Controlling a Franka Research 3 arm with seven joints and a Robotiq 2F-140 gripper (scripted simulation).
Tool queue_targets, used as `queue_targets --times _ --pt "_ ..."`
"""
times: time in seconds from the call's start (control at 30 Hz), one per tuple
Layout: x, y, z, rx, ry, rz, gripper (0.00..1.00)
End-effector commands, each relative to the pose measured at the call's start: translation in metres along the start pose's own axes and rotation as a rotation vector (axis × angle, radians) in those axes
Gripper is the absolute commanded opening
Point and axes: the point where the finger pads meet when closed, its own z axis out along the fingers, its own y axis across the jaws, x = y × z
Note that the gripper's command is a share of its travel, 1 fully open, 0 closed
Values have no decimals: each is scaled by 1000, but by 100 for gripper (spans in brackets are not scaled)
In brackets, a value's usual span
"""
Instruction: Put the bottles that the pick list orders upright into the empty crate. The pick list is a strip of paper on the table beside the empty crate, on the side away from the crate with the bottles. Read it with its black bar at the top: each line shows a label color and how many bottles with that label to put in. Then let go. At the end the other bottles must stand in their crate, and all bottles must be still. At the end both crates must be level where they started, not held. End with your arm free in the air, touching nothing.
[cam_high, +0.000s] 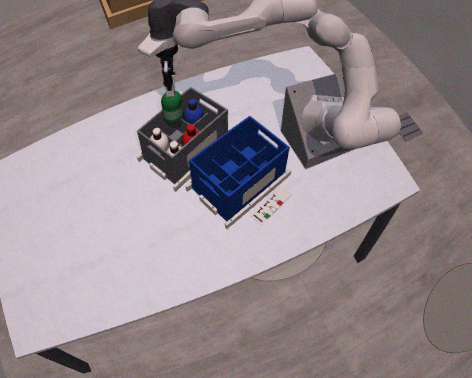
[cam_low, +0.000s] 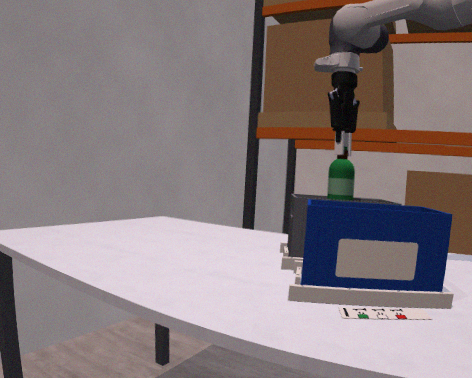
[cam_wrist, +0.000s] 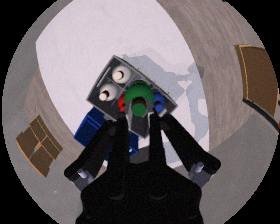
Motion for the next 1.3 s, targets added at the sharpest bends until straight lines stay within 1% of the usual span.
queue_targets --times 0.0,0.37,1.27 --pt "0 0 -12 -1 4 -9 0" --pt "0 0 -26 -1 4 -9 0" --pt "0 0 -26 -1 4 -9 0"
